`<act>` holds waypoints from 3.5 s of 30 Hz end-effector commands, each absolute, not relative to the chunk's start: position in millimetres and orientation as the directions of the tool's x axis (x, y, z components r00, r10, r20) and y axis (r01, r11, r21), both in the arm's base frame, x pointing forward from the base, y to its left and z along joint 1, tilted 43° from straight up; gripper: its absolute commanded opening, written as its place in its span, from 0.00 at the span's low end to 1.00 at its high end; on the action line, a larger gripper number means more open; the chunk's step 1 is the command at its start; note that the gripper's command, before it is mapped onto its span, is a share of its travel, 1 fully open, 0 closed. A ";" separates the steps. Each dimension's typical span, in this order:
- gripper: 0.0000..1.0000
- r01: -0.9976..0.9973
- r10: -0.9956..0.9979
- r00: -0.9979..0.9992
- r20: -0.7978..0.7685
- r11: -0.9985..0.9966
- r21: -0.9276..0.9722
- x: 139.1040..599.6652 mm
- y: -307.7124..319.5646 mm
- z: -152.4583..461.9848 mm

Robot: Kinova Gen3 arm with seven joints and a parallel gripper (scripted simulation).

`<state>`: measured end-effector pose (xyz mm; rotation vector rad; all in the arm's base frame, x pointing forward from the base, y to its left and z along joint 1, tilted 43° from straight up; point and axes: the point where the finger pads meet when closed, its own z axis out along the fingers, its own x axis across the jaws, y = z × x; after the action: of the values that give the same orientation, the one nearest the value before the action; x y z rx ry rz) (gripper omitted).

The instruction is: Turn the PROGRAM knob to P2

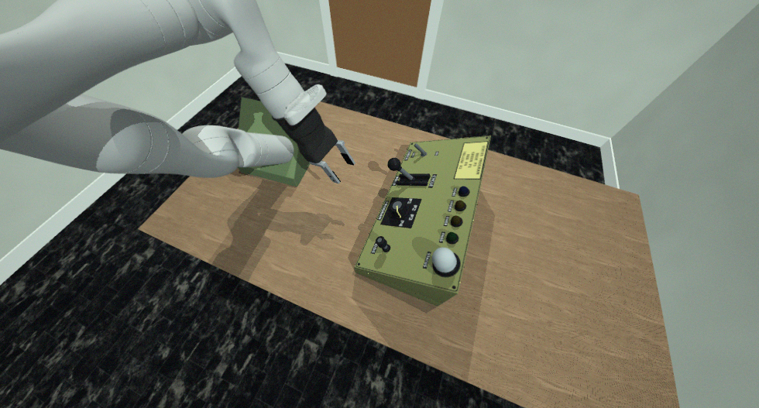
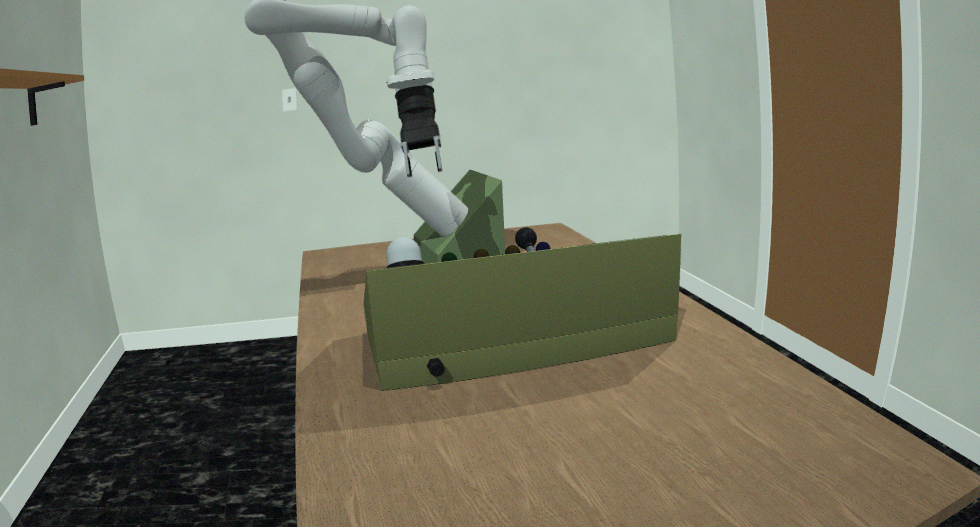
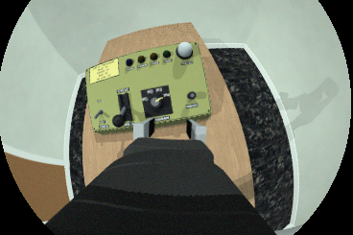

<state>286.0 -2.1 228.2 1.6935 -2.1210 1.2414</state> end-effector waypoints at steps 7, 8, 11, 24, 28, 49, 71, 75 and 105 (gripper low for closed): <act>1.00 -0.863 -0.743 -0.347 0.573 0.014 -0.505 284.6 6.3 233.6; 1.00 -0.863 -0.743 -0.347 0.573 0.014 -0.505 284.6 6.3 233.7; 1.00 -0.863 -0.743 -0.346 0.573 0.013 -0.505 284.8 6.2 233.6; 1.00 -0.897 -0.713 -0.171 0.680 -0.172 -0.407 356.8 -7.2 171.6; 1.00 -0.898 -0.711 -0.163 0.684 -0.180 -0.401 359.2 -7.9 168.5; 1.00 -0.898 -0.711 -0.162 0.684 -0.181 -0.401 359.3 -7.9 168.3; 1.00 -0.898 -0.711 -0.162 0.684 -0.181 -0.401 359.3 -7.9 168.3; 1.00 -0.898 -0.711 -0.162 0.684 -0.181 -0.401 359.3 -7.9 168.3; 1.00 -0.898 -0.711 -0.162 0.684 -0.180 -0.400 329.1 -9.6 149.9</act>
<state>330.9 -10.9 151.7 1.8666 -1.8668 1.2594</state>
